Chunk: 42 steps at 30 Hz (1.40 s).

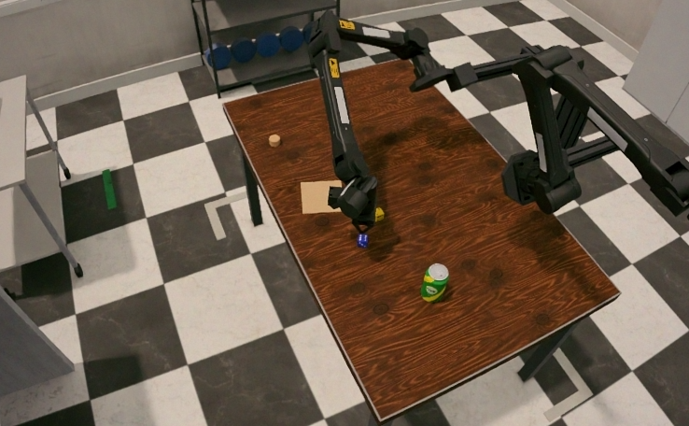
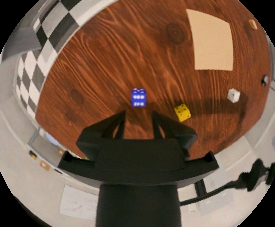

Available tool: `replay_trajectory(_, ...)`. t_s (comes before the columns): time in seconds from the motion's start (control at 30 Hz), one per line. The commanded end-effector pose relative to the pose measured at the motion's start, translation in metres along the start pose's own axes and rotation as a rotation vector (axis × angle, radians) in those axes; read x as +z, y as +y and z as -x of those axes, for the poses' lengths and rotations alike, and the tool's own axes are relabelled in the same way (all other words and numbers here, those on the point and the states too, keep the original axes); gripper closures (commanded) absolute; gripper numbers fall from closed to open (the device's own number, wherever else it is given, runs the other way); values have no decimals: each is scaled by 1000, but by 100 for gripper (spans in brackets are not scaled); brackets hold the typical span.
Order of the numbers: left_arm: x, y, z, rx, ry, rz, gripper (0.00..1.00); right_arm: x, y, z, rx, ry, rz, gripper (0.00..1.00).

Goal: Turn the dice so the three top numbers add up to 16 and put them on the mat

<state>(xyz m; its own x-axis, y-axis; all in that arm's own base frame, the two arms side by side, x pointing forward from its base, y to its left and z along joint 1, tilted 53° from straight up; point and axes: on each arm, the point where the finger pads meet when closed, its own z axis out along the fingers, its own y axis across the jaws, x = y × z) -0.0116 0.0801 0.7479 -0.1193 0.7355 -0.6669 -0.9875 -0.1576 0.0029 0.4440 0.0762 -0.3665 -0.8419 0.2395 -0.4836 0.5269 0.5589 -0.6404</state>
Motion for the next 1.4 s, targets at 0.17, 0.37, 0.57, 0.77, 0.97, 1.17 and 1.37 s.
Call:
replay_trajectory(0.17, -3, 1, 37, 3, -68, 6, 0, 21, 0, -4, -7, 5, -6, 55)
replay_trajectory(0.37, -3, 1, 37, 3, -68, 6, 0, 27, 1, -3, -5, 4, -5, 55)
replay_trajectory(0.57, -3, 1, 37, 3, -68, 6, 0, 35, 3, -1, 0, 2, -1, 55)
replay_trajectory(0.77, -3, 1, 37, 3, -68, 6, 0, 40, 6, 1, 4, -1, 3, 55)
replay_trajectory(0.97, -3, 1, 37, 3, -68, 6, 0, 39, 11, 1, 0, -10, 13, 55)
replay_trajectory(1.17, -3, 1, 37, 3, -68, 6, 0, 45, 9, 2, 3, -5, 8, 55)
replay_trajectory(1.37, -3, 1, 37, 3, -68, 6, 0, 41, 10, -1, -5, -12, 12, 55)
